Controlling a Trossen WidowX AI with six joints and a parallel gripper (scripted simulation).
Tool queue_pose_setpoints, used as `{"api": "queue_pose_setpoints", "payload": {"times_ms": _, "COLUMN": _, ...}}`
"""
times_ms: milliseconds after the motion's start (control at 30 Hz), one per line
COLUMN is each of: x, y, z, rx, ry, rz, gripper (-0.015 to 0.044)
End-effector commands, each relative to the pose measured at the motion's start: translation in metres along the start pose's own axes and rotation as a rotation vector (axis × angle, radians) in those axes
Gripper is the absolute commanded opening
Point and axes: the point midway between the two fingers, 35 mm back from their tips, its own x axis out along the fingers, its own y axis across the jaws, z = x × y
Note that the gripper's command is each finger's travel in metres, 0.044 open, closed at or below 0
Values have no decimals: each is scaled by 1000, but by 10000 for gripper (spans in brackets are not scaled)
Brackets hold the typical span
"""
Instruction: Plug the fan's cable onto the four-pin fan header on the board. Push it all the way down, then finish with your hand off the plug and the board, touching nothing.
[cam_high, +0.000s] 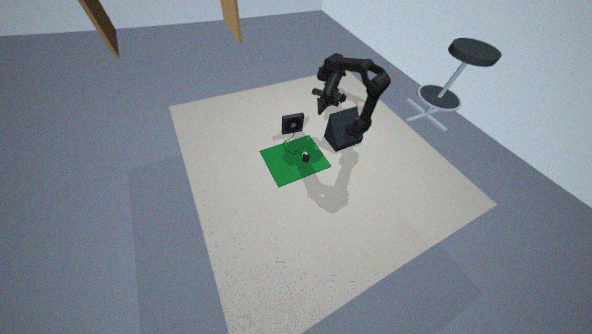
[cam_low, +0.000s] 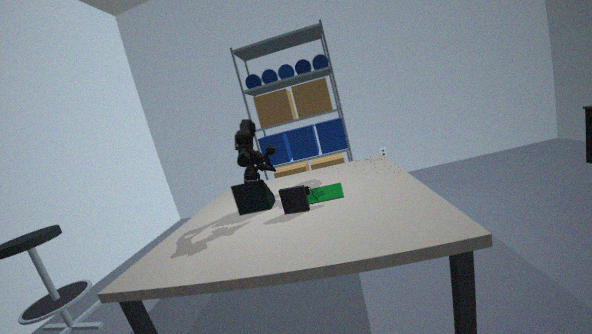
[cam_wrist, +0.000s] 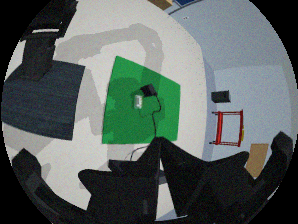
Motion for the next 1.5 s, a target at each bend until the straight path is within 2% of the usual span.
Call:
{"api": "queue_pose_setpoints", "payload": {"times_ms": 0, "x": 0, "y": 0, "z": 0, "rx": 0, "ry": 0, "rz": 0, "gripper": 26}}
{"api": "queue_pose_setpoints", "payload": {"times_ms": 67, "x": 0, "y": 0, "z": 0, "rx": -18, "ry": 0, "rz": 3, "gripper": 79}}
{"api": "queue_pose_setpoints", "payload": {"times_ms": 133, "x": 2, "y": -3, "z": 0, "rx": -165, "ry": -3, "rz": 23, "gripper": 131}}
{"api": "queue_pose_setpoints", "payload": {"times_ms": 533, "x": 24, "y": -26, "z": 5, "rx": -1504, "ry": -151, "rz": 165, "gripper": 440}}
{"api": "queue_pose_setpoints", "payload": {"times_ms": 600, "x": 28, "y": -30, "z": 6, "rx": -1684, "ry": -191, "rz": 178, "gripper": 440}}
{"api": "queue_pose_setpoints", "payload": {"times_ms": 1067, "x": 43, "y": -45, "z": 12, "rx": -2428, "ry": -399, "rz": 174, "gripper": 440}}
{"api": "queue_pose_setpoints", "payload": {"times_ms": 1467, "x": 56, "y": -56, "z": 19, "rx": -3044, "ry": -630, "rz": 77, "gripper": 440}}
